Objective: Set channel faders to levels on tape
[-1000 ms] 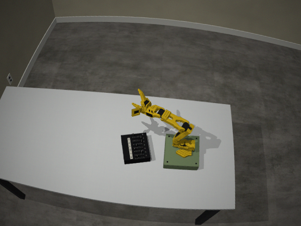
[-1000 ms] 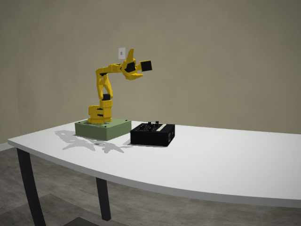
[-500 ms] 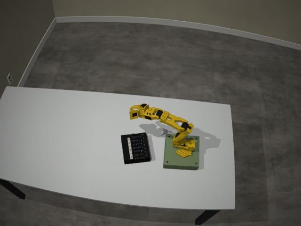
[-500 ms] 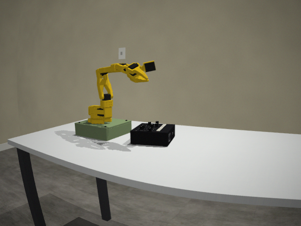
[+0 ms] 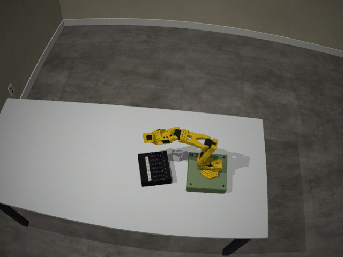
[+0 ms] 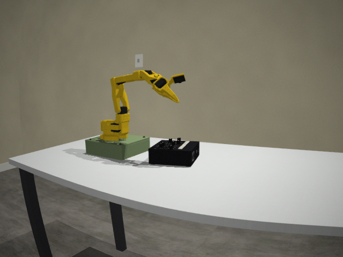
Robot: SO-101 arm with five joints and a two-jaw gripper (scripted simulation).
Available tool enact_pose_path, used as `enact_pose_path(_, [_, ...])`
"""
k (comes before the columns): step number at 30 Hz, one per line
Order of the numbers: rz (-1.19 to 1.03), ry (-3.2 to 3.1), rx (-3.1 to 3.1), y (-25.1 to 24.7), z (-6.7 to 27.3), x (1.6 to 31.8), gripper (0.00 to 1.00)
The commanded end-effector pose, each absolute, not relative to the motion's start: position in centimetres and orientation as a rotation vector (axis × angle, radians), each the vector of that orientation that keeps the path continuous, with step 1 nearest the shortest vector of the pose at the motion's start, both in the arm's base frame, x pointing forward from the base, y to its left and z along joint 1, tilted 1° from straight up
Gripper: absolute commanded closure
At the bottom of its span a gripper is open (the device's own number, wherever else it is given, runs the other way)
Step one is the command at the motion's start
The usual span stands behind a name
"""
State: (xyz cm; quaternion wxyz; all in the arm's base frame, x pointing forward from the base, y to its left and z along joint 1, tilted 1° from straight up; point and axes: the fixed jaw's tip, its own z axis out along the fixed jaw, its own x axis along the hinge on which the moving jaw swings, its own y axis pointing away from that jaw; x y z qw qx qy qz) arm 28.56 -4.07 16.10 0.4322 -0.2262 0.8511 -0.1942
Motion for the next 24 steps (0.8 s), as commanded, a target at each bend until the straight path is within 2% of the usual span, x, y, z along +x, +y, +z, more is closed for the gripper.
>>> enact_pose_path(1, [-0.342,2.226,-0.511,-2.1,15.4,28.2,1.0])
enact_pose_path(11, [-0.107,2.444,-0.375,1.5,13.6,26.6,1.0])
enact_pose_path(24, [-0.032,2.537,-0.311,2.8,13.0,25.7,1.0])
